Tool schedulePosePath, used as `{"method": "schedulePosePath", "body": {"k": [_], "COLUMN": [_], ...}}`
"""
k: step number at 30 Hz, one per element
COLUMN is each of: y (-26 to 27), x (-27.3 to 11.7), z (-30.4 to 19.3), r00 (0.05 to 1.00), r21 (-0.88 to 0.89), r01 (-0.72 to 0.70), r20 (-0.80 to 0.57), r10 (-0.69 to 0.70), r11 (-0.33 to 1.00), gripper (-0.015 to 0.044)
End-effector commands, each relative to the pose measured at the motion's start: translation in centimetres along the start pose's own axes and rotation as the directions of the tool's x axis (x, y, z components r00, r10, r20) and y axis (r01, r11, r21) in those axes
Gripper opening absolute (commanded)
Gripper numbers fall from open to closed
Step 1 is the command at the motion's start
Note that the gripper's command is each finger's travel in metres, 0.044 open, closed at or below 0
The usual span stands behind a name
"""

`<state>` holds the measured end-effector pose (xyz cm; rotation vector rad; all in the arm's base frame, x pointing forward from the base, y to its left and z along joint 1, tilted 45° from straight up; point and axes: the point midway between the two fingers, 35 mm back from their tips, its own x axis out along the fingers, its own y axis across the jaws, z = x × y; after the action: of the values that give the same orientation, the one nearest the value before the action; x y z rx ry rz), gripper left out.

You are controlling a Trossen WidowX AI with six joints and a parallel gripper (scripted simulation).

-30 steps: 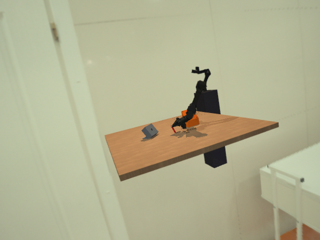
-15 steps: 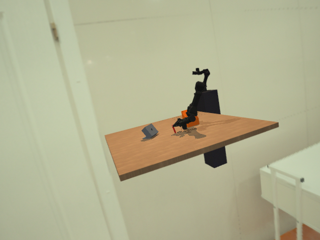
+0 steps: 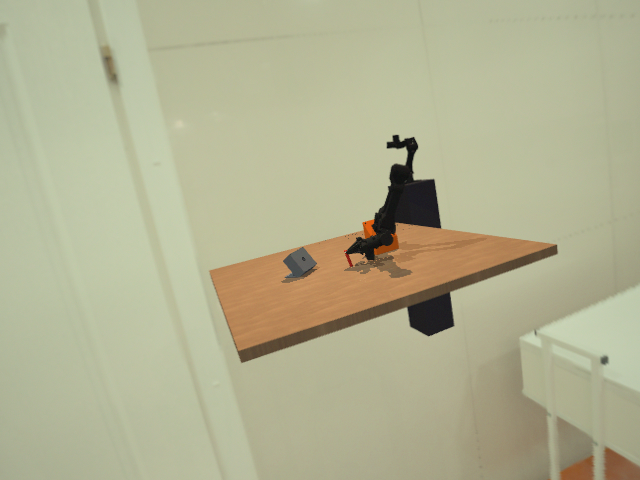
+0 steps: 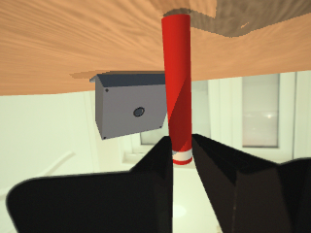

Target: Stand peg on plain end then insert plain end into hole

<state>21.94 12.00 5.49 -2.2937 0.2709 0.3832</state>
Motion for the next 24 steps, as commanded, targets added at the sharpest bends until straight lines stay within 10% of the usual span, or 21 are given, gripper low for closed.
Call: {"method": "schedulePosePath", "body": {"k": [1,24], "y": [0.01,0.09], "x": [0.03,-0.46], "z": [0.14,0.37], "r00": [1.0,1.0], "r21": [0.0,0.001], "r01": [-0.001,-0.003], "r20": [-0.001,-0.015], "r10": [0.001,0.003], "r11": [1.0,1.0], "gripper": [0.0049,0.0049]}}
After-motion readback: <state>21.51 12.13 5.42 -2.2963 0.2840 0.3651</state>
